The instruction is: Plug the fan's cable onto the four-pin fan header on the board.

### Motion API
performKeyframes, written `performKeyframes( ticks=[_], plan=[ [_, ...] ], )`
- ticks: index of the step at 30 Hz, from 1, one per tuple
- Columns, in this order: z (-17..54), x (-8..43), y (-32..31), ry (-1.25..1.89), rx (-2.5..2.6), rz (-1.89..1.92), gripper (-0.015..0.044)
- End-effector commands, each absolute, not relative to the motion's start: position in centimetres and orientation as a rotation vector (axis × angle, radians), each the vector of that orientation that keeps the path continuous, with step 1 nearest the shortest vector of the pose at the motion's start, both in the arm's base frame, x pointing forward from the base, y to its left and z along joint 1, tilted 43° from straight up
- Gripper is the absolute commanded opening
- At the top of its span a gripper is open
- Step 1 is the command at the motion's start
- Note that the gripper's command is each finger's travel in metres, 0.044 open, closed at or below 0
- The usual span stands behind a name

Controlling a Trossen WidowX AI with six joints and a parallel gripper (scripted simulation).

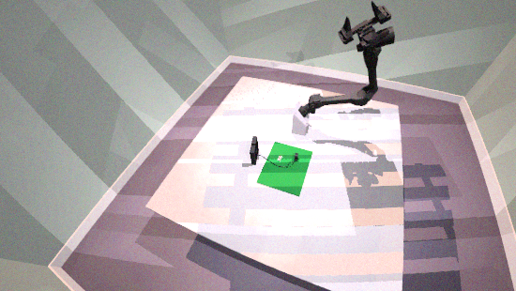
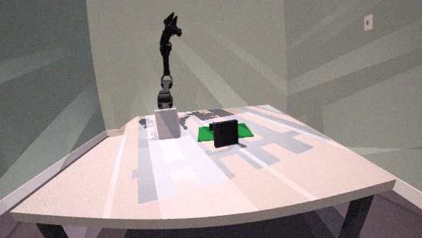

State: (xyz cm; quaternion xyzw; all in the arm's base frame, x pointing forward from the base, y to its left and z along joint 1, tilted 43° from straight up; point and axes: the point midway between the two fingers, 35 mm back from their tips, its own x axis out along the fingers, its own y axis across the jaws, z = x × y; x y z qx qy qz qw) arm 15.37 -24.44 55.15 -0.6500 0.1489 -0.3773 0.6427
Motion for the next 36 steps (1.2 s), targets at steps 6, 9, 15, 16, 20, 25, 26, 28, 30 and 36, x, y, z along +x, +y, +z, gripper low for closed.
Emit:
performKeyframes(
  ticks=[6,9,15,16,20,25,26,28,30,36],
  plan=[
    [42.9,24.7,-26.5,0.404,-1.080,-0.424,0.0440],
    [38.5,27.5,-25.7,0.446,-0.944,-0.280,0.0440],
    [29.8,31.8,-22.0,0.558,-0.674,0.000,0.0440],
    [28.4,32.4,-21.2,0.582,-0.628,0.046,0.0440],
    [23.0,33.9,-17.3,0.688,-0.449,0.224,0.0440],
    [16.8,34.1,-11.5,0.856,-0.225,0.436,0.0440],
    [15.7,33.9,-10.2,0.895,-0.180,0.477,0.0440],
    [13.6,33.3,-7.7,0.977,-0.093,0.554,0.0440],
    [11.8,32.4,-5.3,1.066,-0.008,0.626,0.0440],
    [7.3,27.8,2.1,1.410,0.256,0.817,0.0440]
  ],
)
